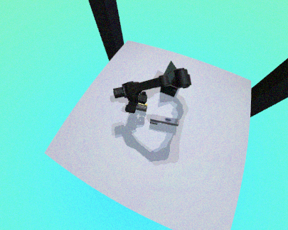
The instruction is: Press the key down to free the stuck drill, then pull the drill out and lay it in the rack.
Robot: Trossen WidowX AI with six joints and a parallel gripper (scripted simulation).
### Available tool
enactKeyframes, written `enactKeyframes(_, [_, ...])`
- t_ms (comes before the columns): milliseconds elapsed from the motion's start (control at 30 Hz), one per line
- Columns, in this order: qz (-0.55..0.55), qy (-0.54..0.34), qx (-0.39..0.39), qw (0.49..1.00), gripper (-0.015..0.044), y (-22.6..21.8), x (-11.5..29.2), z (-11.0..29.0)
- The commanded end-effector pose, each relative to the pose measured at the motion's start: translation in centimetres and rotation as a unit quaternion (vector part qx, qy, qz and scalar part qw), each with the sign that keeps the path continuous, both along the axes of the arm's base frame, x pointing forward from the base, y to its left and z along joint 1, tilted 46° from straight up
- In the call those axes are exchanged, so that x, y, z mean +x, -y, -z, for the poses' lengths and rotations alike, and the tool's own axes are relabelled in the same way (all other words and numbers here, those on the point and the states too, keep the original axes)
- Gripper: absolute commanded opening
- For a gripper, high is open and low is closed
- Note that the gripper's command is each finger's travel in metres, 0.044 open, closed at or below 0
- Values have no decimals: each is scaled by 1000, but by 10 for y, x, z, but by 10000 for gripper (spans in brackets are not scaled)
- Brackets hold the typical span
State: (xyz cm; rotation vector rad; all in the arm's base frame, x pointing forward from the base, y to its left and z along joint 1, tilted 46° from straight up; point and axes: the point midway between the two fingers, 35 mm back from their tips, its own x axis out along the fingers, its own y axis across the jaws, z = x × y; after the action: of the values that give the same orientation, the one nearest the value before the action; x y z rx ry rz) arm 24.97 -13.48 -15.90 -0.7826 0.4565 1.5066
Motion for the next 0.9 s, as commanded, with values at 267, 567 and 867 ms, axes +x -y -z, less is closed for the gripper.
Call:
enactKeyframes(267, [4,-1,3,1000,0,-11,1,10])
enactKeyframes(567, [4,-1,3,1000,0,-18,2,17])
enactKeyframes(867, [0,0,0,1000,184,-15,2,16])
